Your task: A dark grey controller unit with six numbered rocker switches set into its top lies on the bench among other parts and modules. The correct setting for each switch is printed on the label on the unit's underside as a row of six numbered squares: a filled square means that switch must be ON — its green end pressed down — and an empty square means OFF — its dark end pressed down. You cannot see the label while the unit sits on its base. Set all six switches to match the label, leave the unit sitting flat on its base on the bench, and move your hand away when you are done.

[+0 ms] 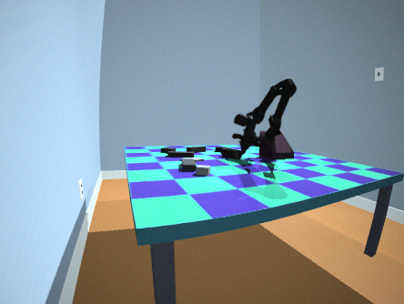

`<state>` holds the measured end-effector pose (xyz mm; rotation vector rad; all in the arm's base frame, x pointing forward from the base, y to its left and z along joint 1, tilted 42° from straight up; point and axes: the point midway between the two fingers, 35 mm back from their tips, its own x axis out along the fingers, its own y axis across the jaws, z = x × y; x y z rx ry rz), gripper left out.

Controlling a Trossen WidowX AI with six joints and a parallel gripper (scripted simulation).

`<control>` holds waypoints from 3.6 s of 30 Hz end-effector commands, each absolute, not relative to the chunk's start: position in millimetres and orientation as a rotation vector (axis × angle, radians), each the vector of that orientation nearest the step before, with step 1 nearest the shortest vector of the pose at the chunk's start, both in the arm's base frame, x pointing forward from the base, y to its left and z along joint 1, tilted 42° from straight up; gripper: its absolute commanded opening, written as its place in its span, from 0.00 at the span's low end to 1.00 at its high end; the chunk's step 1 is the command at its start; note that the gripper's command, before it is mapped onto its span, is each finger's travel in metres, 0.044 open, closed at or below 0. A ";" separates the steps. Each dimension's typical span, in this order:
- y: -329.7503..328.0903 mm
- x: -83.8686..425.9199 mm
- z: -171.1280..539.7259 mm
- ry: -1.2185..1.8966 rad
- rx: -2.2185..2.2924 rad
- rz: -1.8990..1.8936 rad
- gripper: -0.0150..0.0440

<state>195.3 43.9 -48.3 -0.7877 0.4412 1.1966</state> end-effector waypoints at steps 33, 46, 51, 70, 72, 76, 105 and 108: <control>58.2 200.7 -59.5 0.442 -0.781 1.195 0.25; 58.5 205.7 -58.9 0.442 -0.781 1.195 0.25; 58.9 209.9 -58.3 0.441 -0.781 1.195 0.25; 60.7 230.2 -55.5 0.440 -0.782 1.195 0.25; 60.6 232.1 -55.4 0.440 -0.782 1.195 0.25; 56.6 223.2 -52.8 0.446 -0.774 1.203 0.25; -14.3 249.2 -30.9 0.573 -0.777 1.335 0.25; -21.6 262.2 -34.8 0.605 -0.745 1.373 0.25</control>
